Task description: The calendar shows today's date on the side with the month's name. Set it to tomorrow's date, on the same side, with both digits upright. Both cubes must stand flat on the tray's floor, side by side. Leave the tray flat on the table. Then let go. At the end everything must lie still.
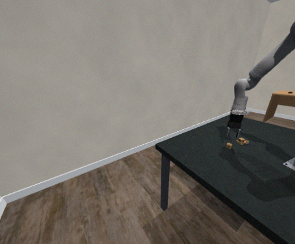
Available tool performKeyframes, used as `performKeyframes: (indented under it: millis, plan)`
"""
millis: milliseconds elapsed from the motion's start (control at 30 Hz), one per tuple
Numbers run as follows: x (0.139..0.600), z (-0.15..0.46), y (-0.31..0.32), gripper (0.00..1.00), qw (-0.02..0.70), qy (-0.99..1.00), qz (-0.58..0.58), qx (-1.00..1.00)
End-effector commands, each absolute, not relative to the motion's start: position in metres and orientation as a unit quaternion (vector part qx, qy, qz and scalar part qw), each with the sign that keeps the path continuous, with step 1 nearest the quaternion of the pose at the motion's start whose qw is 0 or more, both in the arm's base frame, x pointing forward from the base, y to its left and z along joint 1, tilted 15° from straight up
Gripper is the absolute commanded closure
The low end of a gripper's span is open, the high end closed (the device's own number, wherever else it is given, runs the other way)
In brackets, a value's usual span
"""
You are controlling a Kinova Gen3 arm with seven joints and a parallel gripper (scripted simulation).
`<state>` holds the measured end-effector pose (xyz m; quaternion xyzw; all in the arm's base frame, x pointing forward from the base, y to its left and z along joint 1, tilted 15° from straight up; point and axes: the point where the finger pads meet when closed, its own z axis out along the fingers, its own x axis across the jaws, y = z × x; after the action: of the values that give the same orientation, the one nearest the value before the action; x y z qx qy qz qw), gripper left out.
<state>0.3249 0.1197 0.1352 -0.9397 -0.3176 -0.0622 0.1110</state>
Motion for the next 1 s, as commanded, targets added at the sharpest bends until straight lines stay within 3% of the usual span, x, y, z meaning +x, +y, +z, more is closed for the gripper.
performKeyframes:
  millis: [0,733,767,967]
  plan:
    - [0.3246,0.1349,0.1205,0.00,0.112,-0.293,-0.059,-0.948]
    - [0.3277,0.1338,0.1190,0.00,0.117,-0.198,-0.049,-0.972]
    - [0.3277,0.1338,0.1190,0.13,0.117,-0.198,-0.049,-0.972]
    - [0.3277,0.1338,0.1190,0.13,0.117,-0.198,-0.049,-0.972]
